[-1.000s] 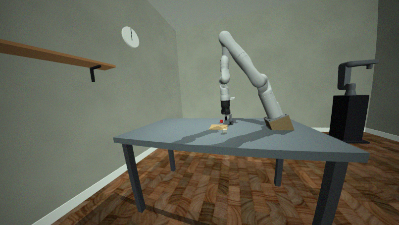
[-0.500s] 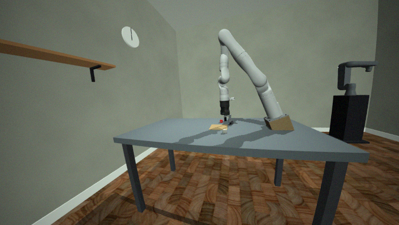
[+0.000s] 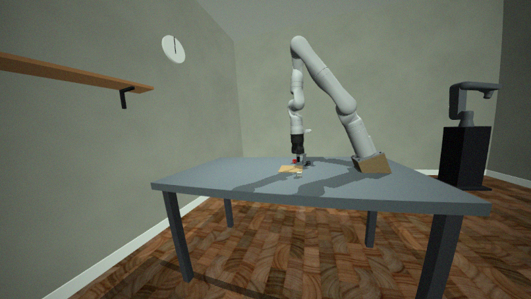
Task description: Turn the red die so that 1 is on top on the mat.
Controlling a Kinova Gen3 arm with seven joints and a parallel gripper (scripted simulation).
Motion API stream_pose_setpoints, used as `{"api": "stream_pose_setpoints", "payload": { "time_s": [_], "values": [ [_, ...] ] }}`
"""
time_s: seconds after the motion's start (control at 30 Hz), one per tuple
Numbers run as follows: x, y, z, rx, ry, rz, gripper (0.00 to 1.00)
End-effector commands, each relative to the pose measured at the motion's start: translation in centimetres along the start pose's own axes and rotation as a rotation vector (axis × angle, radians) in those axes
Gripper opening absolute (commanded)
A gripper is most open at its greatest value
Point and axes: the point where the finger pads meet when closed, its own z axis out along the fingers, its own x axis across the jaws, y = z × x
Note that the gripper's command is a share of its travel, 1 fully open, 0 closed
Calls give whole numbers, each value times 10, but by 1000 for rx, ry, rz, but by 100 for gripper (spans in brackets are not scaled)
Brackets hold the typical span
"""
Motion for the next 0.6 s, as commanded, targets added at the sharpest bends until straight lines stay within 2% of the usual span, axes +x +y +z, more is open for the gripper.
{"api": "stream_pose_setpoints", "payload": {
  "time_s": [0.0, 0.57],
  "values": [
    [11, 15, 0, -7, 4, -25, 100],
    [40, 55, -1, -7, 4, -25, 100]
  ]
}}
